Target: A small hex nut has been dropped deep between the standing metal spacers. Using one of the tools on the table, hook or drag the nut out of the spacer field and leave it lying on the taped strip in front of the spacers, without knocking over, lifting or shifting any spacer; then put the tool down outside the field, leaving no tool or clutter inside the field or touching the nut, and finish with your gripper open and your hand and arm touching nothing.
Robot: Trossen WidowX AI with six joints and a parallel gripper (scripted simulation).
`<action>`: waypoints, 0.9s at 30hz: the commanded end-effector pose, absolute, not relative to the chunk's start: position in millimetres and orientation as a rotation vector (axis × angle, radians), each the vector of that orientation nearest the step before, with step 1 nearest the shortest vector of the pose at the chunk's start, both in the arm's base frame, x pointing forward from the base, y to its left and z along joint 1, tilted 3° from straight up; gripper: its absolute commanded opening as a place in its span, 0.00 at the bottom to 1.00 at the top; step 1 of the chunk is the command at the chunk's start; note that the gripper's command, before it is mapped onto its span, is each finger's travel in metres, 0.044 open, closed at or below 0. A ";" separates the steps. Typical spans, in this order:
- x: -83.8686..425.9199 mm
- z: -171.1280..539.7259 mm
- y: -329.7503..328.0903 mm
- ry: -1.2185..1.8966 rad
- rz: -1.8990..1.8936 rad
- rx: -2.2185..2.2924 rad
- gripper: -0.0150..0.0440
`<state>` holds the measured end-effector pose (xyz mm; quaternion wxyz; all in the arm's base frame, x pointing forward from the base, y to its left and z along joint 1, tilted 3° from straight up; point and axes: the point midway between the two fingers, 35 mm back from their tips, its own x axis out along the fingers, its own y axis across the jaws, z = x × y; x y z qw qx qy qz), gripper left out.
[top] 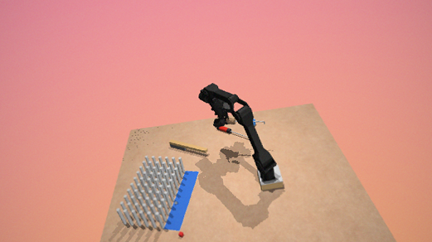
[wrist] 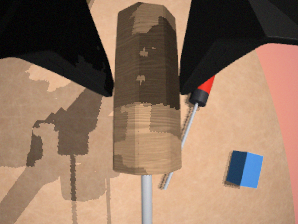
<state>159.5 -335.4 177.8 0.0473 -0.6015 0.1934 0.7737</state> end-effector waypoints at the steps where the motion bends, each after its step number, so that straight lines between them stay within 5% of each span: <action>1: 159.7 177.6 -337.0 0.604 2.361 -1.825 0.25; 27: 164.0 156.7 -341.3 0.605 2.361 -1.826 0.25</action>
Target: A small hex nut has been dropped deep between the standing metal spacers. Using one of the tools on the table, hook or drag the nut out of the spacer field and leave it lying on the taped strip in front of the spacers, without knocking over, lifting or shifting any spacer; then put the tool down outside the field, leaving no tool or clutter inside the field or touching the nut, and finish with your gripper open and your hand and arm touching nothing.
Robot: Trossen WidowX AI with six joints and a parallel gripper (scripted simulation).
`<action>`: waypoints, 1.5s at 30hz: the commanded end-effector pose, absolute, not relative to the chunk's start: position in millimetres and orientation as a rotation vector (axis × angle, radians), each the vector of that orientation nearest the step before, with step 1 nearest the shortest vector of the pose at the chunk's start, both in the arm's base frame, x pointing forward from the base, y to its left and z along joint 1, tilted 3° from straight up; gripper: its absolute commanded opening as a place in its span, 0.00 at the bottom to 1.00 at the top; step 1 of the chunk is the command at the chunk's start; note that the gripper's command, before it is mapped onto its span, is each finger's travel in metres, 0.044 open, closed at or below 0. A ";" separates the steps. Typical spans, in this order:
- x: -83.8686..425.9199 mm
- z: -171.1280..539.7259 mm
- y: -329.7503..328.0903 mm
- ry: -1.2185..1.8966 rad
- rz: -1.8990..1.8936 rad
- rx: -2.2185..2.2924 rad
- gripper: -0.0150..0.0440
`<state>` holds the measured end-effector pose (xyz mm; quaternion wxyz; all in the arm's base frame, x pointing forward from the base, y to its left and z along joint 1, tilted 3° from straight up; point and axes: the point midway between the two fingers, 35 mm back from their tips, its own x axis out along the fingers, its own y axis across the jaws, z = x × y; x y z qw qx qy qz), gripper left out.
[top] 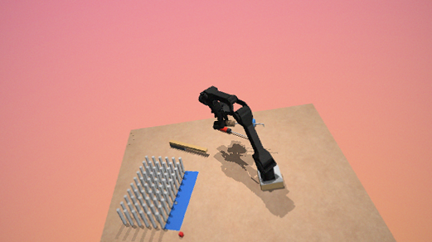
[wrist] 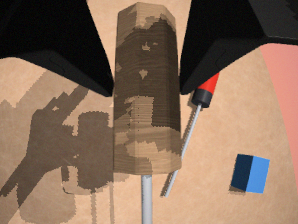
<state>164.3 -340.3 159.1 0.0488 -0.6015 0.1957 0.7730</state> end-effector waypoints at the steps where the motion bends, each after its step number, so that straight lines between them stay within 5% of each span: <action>1: 164.1 155.8 -341.5 0.605 2.361 -1.826 0.25; 45: 169.5 119.2 -345.8 0.605 2.360 -1.826 0.25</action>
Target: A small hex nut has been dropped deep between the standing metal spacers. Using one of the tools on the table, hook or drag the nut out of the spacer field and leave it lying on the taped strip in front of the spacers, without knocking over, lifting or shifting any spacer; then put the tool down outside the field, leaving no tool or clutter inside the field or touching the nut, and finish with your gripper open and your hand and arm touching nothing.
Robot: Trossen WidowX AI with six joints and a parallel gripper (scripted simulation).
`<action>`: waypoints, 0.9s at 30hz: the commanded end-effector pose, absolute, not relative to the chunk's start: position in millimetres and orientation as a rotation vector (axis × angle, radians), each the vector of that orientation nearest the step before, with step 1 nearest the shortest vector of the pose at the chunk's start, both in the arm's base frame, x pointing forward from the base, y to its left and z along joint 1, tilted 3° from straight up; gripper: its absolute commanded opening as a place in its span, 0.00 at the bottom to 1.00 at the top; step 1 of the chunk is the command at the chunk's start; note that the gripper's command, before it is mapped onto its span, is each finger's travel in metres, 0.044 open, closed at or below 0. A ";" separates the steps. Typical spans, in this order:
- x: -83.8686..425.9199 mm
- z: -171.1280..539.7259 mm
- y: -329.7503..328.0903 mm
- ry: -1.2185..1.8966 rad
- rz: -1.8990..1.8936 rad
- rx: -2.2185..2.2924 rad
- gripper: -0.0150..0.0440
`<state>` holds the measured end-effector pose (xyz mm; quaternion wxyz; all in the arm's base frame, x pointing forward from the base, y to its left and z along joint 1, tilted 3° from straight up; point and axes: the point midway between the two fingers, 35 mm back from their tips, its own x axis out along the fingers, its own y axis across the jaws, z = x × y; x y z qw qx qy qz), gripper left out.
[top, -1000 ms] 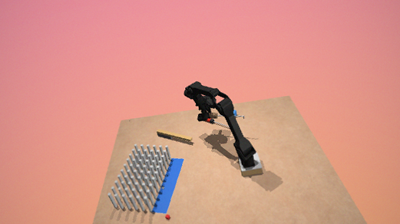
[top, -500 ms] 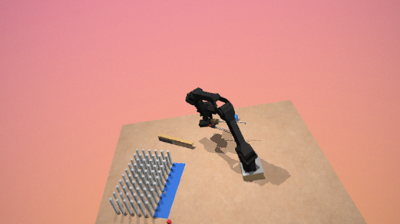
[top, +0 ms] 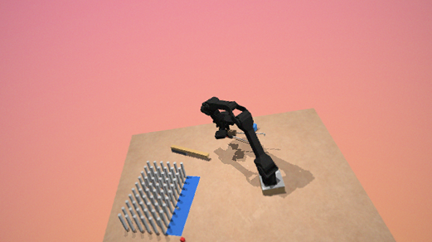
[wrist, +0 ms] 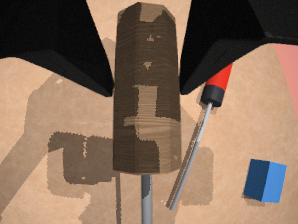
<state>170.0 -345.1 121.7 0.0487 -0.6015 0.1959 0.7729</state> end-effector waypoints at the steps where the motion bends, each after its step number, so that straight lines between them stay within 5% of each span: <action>1: 169.6 118.4 -345.8 0.605 2.360 -1.826 0.25; 27: 171.6 96.6 -346.4 0.605 2.360 -1.826 0.25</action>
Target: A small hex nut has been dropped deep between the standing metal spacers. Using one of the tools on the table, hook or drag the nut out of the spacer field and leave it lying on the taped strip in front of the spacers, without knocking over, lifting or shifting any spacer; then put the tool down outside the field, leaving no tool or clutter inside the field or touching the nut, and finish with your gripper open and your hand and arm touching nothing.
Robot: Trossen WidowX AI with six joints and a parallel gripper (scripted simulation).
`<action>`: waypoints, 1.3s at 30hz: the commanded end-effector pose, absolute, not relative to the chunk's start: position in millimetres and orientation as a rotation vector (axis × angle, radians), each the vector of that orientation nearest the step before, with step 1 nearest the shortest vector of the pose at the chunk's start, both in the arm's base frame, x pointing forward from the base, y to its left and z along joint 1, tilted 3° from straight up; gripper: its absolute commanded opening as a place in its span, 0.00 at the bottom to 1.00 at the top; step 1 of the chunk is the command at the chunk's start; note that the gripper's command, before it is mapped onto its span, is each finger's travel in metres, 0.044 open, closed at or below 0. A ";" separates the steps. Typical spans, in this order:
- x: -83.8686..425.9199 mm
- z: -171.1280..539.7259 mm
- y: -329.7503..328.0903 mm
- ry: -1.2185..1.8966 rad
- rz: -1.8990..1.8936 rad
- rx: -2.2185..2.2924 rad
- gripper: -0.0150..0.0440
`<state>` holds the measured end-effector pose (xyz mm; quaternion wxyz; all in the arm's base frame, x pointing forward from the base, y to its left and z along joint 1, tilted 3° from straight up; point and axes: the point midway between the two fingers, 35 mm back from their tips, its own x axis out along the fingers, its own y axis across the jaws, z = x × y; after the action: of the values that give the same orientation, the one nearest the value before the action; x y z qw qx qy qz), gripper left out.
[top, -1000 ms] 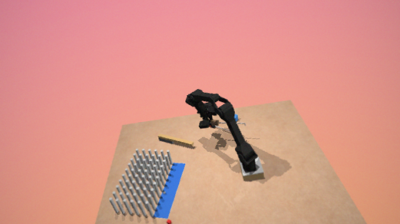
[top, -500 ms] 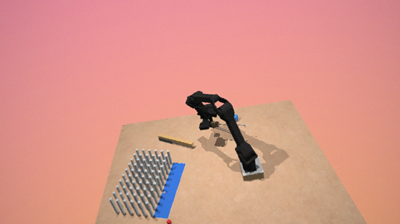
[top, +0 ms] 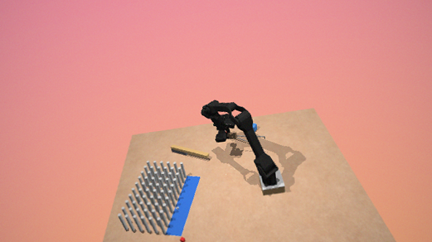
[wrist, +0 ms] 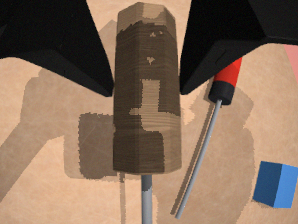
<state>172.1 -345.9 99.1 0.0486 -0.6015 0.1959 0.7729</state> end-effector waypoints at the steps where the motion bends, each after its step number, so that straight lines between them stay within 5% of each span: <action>1: 171.6 95.8 -346.4 0.605 2.360 -1.826 0.25; 39: 172.8 64.3 -344.8 0.605 2.360 -1.826 0.25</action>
<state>173.5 -344.6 66.8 0.0486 -0.6015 0.1959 0.7730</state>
